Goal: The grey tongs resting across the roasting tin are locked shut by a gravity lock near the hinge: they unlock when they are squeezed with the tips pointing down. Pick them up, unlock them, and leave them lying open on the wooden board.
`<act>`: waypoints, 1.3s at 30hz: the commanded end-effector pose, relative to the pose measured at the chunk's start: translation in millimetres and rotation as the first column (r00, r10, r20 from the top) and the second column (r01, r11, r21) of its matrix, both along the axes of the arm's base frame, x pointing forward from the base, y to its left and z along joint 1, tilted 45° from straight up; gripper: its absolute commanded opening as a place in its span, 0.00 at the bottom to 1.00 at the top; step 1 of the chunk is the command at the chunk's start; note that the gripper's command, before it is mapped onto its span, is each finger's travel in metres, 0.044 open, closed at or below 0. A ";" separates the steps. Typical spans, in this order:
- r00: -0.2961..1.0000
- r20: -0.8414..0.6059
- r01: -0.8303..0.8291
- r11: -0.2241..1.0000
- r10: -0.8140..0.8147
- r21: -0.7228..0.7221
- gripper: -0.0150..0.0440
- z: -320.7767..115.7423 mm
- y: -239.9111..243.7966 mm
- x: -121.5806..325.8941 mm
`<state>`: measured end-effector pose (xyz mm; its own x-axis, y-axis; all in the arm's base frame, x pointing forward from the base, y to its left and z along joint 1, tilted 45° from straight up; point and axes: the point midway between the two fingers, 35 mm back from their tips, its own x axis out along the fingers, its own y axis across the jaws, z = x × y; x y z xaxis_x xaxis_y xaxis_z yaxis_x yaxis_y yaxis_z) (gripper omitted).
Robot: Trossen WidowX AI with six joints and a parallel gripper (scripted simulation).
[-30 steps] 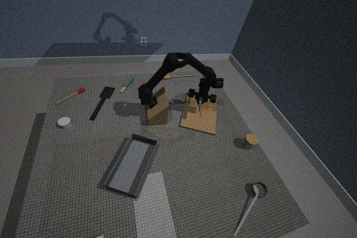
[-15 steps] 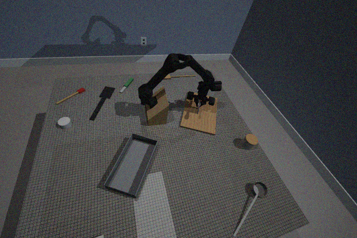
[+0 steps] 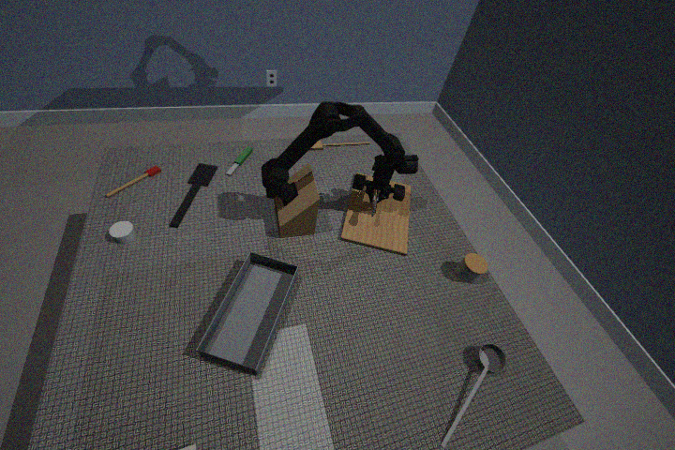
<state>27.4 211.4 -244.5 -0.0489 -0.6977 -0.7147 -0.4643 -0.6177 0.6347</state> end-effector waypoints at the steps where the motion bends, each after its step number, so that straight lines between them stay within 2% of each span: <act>1: 1.000 0.000 0.000 1.000 0.000 0.001 0.49 0.2 0.5 0.1; 12: 1.000 0.000 0.000 1.000 0.000 0.001 0.98 0.2 0.5 0.1; 13: 1.000 0.000 0.000 1.000 0.000 0.001 1.00 0.2 0.5 0.1; 18: 1.000 0.000 0.000 1.000 0.000 0.004 1.00 22.2 5.3 -7.4; 24: 1.000 -0.001 -0.001 1.000 0.001 0.008 1.00 95.9 8.5 -34.7; 30: 1.000 -0.002 -0.002 1.000 0.002 0.008 1.00 168.5 -9.0 -62.3; 39: 1.000 -0.002 -0.005 1.000 0.006 0.013 1.00 188.2 1.5 -63.6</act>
